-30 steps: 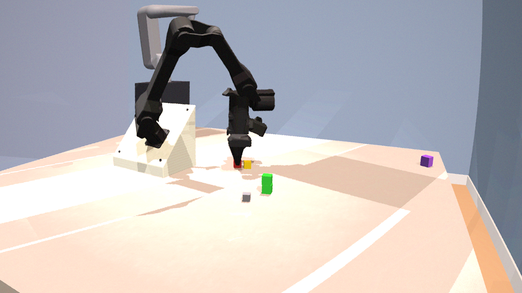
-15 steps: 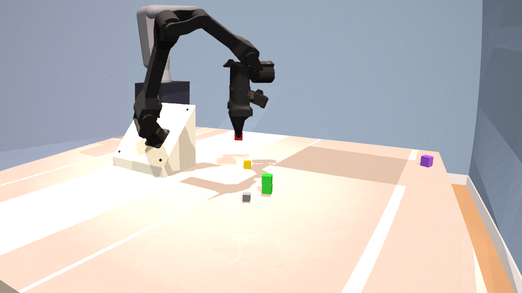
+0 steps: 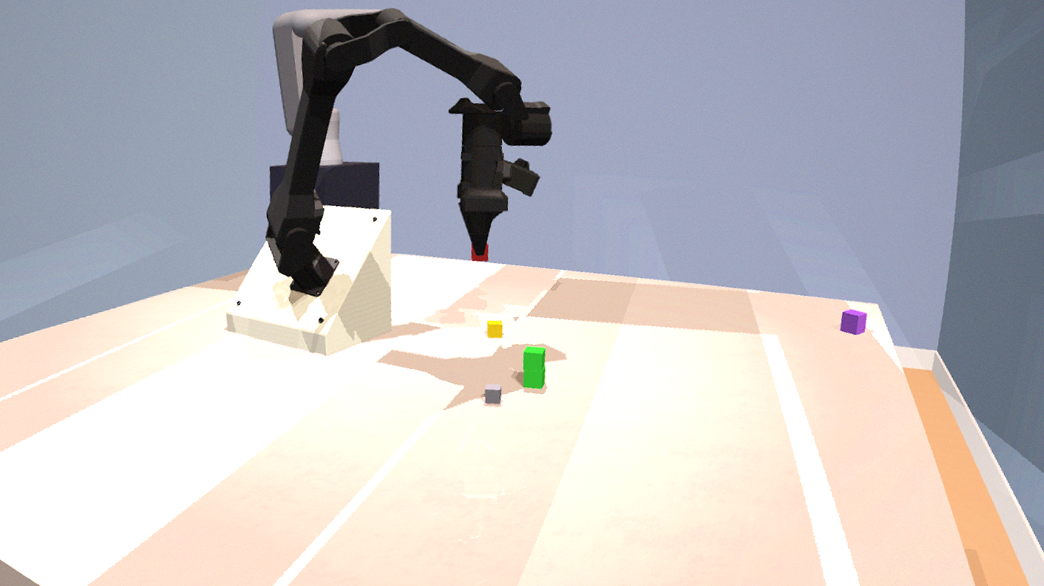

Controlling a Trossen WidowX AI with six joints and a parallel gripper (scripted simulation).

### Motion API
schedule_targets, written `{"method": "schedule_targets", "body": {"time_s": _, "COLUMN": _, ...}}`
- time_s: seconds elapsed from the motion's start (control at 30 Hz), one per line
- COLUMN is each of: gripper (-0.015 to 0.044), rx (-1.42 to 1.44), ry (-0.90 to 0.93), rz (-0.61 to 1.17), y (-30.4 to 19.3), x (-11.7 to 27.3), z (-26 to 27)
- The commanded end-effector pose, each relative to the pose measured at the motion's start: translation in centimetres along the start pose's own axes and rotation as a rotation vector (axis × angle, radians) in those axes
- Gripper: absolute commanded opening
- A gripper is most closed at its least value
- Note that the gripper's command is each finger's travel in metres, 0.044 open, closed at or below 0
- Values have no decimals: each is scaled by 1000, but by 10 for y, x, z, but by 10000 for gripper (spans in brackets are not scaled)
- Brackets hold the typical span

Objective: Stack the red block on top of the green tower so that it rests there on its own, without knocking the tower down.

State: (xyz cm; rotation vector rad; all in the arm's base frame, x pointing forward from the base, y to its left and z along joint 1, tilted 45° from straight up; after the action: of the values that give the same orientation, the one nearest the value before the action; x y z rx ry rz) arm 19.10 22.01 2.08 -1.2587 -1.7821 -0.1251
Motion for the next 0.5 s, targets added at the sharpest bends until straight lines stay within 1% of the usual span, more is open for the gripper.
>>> {"method": "schedule_targets", "body": {"time_s": 0.0, "gripper": 0, "rx": -9, "ry": 12, "rz": -8, "y": 8, "x": 4, "z": -13}}
{"method": "schedule_targets", "body": {"time_s": 0.47, "gripper": 0, "rx": -55, "ry": 41, "rz": -30, "y": 43, "x": 9, "z": -108}}
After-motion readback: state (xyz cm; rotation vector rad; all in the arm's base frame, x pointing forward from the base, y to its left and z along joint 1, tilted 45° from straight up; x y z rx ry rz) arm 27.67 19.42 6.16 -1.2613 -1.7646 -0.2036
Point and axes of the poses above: the point midway between the two fingers, 35 mm back from their tips, its own x axis back along the fingers, its own z axis across the jaws, y = z × x, the point moved 9 cm from there along x, back along the fingers, and after that the axes turned 2 degrees about x, right-handed, at the moved point
